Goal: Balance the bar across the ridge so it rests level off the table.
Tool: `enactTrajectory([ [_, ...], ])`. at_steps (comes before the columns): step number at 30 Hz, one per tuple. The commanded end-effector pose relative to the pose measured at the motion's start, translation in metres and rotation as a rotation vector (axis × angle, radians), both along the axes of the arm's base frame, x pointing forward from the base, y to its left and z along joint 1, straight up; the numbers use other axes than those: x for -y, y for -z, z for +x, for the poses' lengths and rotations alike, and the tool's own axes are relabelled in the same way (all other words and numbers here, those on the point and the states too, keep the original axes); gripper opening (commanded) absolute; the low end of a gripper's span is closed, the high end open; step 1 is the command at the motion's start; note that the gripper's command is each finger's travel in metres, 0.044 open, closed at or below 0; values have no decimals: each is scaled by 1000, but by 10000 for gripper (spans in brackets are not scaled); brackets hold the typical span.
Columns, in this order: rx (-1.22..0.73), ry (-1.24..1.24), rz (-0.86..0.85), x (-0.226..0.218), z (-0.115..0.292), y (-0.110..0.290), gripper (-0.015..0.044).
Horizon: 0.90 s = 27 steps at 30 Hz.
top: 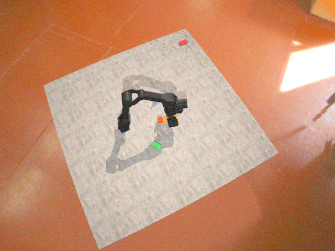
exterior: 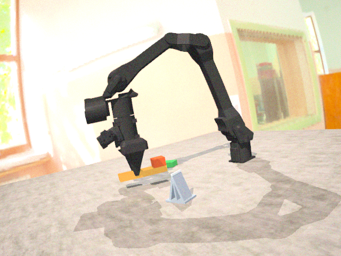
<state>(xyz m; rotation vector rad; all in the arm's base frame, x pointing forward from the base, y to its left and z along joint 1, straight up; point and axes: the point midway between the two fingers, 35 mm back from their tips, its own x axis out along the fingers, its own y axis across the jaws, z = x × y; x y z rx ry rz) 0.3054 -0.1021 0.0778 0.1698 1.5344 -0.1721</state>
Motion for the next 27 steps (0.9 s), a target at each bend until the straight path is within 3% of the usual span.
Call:
enactTrajectory([
  [1, 5, 2, -4, 1, 2, -12, 0],
  [27, 2, 5, -5, -1, -5, -78, 0],
])
